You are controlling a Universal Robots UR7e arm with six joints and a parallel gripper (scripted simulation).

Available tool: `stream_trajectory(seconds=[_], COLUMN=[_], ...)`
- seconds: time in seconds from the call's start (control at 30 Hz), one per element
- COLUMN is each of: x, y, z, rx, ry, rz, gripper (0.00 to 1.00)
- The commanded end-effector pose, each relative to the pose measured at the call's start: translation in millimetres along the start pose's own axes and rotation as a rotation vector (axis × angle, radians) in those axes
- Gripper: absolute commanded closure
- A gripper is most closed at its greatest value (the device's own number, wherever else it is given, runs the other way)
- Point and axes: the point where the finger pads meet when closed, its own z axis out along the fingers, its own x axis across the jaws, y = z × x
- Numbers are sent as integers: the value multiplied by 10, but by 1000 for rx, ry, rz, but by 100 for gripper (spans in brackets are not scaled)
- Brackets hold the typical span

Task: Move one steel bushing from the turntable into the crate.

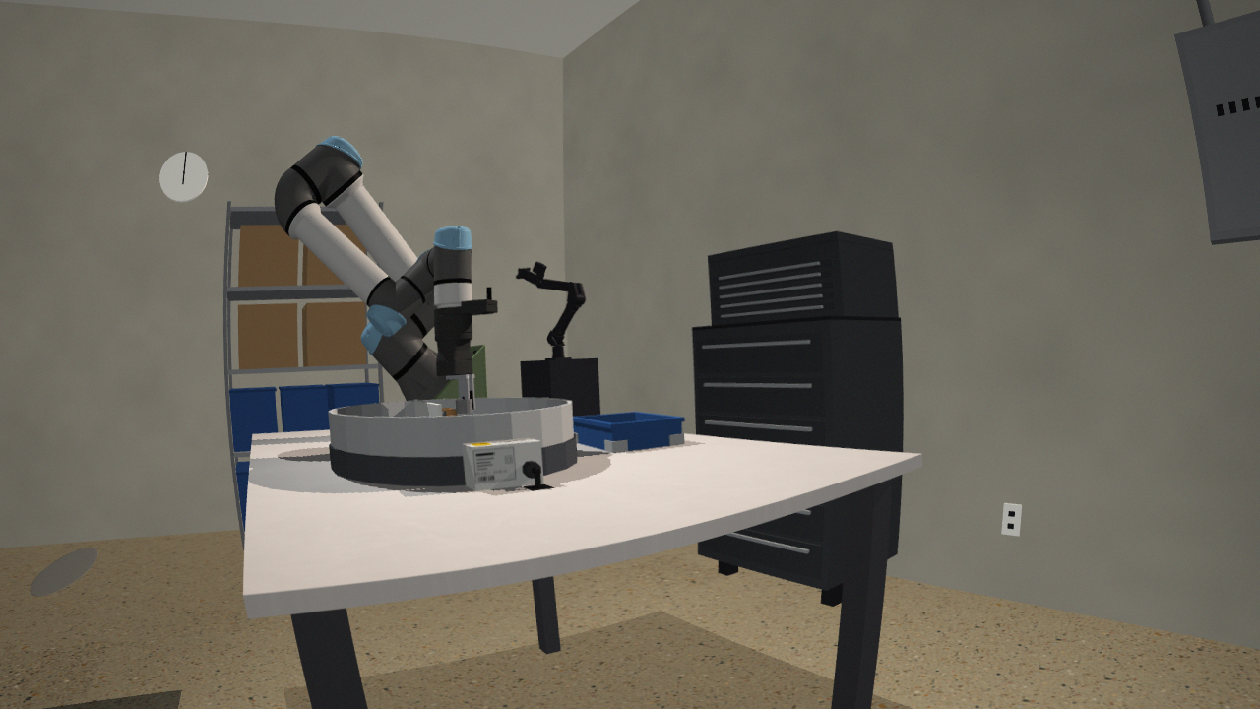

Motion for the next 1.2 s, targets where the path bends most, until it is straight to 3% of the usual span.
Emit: stream_trajectory(seconds=[0.0,1.17], x=[2,2], y=[-2,-2], z=[-33,-179], rx=[0,1], ry=[0,0], rz=[0,0], gripper=[100,100])
